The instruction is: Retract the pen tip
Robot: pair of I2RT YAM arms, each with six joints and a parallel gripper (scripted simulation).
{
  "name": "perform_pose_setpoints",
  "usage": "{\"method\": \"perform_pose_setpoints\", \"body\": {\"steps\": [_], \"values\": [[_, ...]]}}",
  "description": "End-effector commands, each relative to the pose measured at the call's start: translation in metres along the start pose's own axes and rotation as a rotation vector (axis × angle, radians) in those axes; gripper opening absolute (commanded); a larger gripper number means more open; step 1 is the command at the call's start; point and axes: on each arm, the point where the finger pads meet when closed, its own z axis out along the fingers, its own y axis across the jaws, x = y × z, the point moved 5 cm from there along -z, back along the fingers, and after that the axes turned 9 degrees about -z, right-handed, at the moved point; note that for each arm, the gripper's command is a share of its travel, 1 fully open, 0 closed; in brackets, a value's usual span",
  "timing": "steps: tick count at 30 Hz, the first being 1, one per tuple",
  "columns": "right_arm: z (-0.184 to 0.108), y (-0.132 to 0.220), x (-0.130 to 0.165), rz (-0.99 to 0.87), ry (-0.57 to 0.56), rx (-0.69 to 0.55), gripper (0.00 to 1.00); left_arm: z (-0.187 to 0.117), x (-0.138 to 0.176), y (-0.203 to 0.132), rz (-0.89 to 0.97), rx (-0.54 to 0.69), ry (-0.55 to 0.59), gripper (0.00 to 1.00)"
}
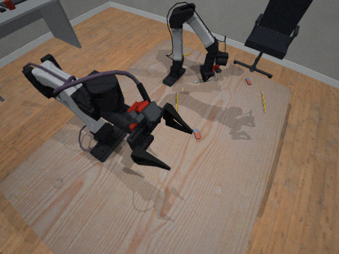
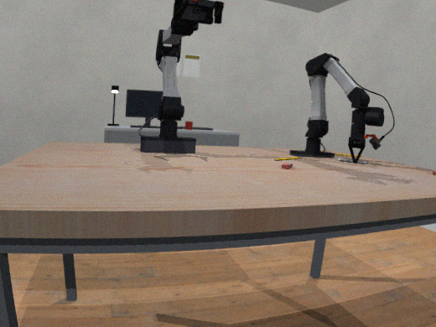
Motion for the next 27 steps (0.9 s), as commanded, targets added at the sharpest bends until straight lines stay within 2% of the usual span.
{"method": "perform_pose_setpoints", "body": {"steps": [1,27], "values": [[-0.0018,0.0014,0.0032,-0.005,0.004,-0.008,1.00,-0.0009,-0.0029,-0.0027,0.002,0.003,-0.017,0.15],[-0.0018,0.0014,0.0032,-0.005,0.004,-0.008,1.00,-0.0009,-0.0029,-0.0028,0.002,0.004,-0.016,0.12]]}}
